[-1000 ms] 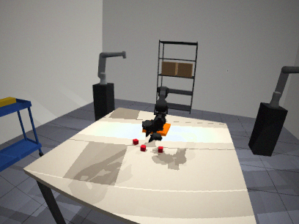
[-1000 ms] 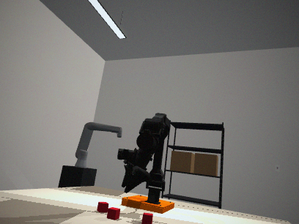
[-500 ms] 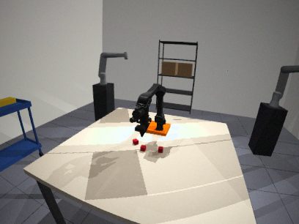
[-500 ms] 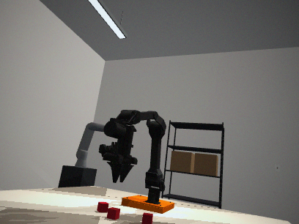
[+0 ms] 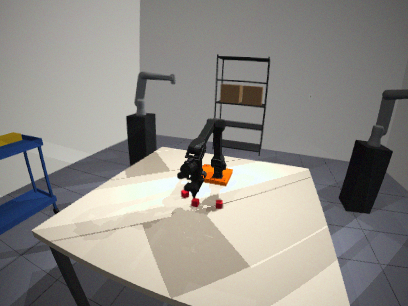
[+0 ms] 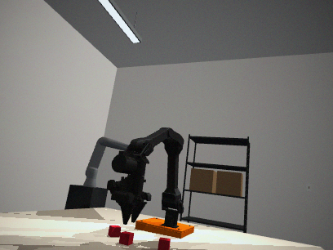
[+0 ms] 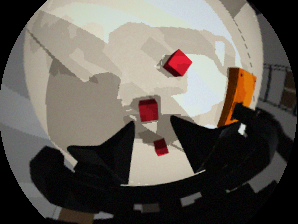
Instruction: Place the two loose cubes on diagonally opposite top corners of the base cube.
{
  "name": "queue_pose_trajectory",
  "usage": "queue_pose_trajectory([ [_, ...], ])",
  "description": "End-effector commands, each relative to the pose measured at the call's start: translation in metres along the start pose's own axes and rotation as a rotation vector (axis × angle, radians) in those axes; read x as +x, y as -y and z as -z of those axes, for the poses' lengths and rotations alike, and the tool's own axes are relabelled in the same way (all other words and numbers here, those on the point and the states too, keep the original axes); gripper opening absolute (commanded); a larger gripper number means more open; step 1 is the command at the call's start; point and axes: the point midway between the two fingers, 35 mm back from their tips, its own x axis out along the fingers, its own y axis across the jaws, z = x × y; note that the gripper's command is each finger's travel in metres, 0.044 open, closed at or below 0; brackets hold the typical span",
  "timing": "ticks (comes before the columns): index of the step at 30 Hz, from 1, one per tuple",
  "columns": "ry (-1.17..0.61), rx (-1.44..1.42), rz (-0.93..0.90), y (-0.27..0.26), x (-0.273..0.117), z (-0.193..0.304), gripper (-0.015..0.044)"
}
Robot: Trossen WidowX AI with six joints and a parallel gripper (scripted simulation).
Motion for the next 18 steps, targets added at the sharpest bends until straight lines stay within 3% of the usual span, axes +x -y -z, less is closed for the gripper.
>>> queue_pose_trajectory([
  [1, -0.001, 0.003, -0.014, -0.002, 0.008, 0.0, 0.0265],
  [18, -0.001, 0.002, -0.014, -0.002, 0.034, 0.0, 0.0265],
])
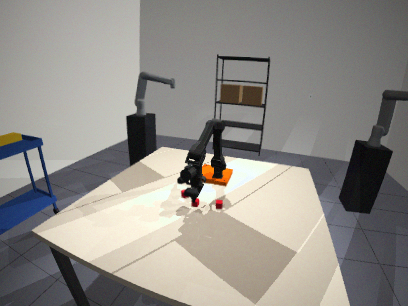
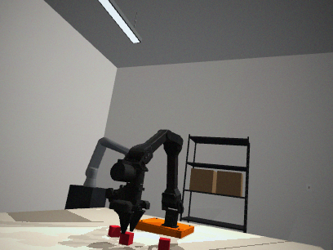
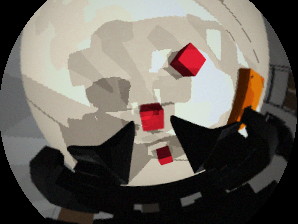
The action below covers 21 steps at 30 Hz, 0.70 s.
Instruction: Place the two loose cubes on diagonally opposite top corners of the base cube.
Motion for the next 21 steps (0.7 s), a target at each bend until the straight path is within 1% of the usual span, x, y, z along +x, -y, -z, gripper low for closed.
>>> queue_pose_trajectory([
  [1, -0.003, 0.003, 0.0, 0.0, 0.007, 0.001, 0.0265],
  [9, -0.003, 0.004, 0.0, 0.001, 0.017, 0.001, 0.0265],
  [15, -0.003, 0.004, 0.0, 0.001, 0.017, 0.001, 0.0107],
  [21, -0.003, 0.002, -0.001, 0.0, 0.015, 0.001, 0.0105],
])
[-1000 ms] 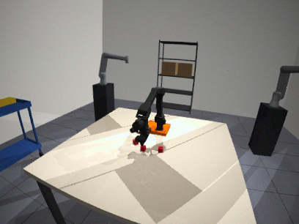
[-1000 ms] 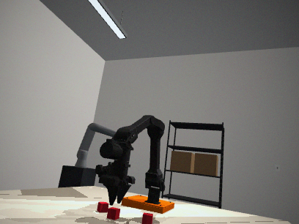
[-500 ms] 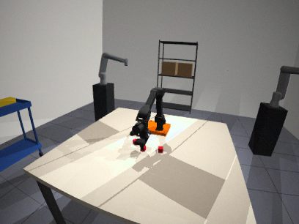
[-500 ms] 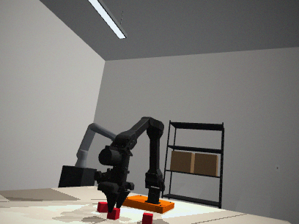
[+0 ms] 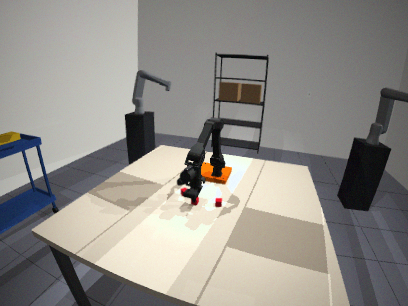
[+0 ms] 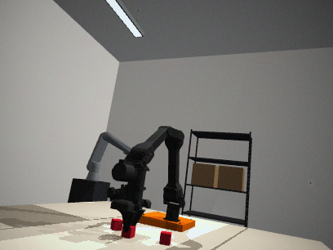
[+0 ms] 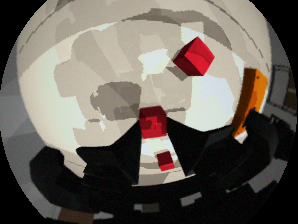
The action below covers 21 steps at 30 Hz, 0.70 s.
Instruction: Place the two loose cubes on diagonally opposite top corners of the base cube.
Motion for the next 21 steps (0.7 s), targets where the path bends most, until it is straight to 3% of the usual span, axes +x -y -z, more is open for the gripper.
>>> queue_pose_trajectory([
  [1, -0.002, 0.0, -0.004, -0.001, -0.004, 0.0, 0.0105],
  [21, -0.002, 0.0, -0.005, -0.006, -0.06, -0.001, 0.0105],
])
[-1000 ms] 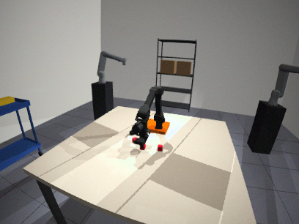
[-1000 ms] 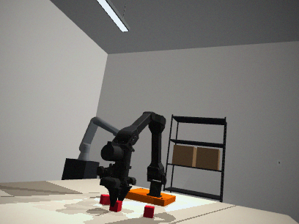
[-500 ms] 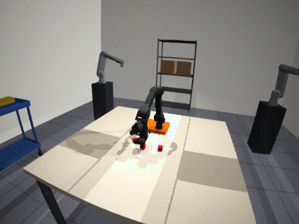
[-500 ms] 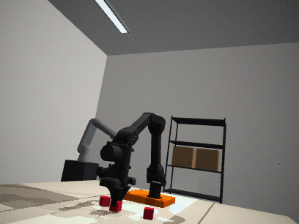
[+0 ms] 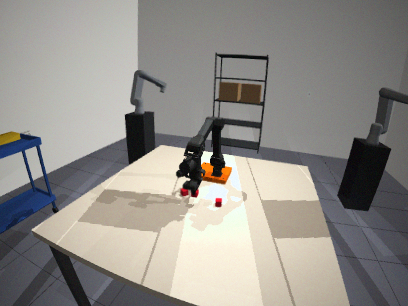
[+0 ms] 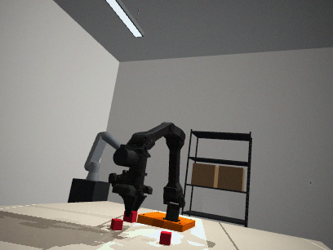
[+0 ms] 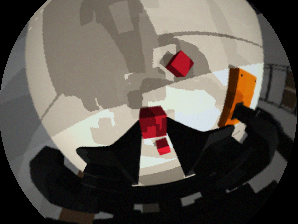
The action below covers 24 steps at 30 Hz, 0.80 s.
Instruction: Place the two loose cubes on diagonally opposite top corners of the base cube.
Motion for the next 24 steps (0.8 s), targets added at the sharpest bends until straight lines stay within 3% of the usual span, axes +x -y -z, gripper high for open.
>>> queue_pose_trajectory([
  [1, -0.001, -0.003, -0.012, -0.002, -0.015, 0.0, 0.0105],
  [15, -0.001, 0.0, -0.01, 0.004, -0.058, 0.001, 0.0105],
  [24, -0.001, -0.14, -0.01, 0.005, -0.059, 0.007, 0.0105],
])
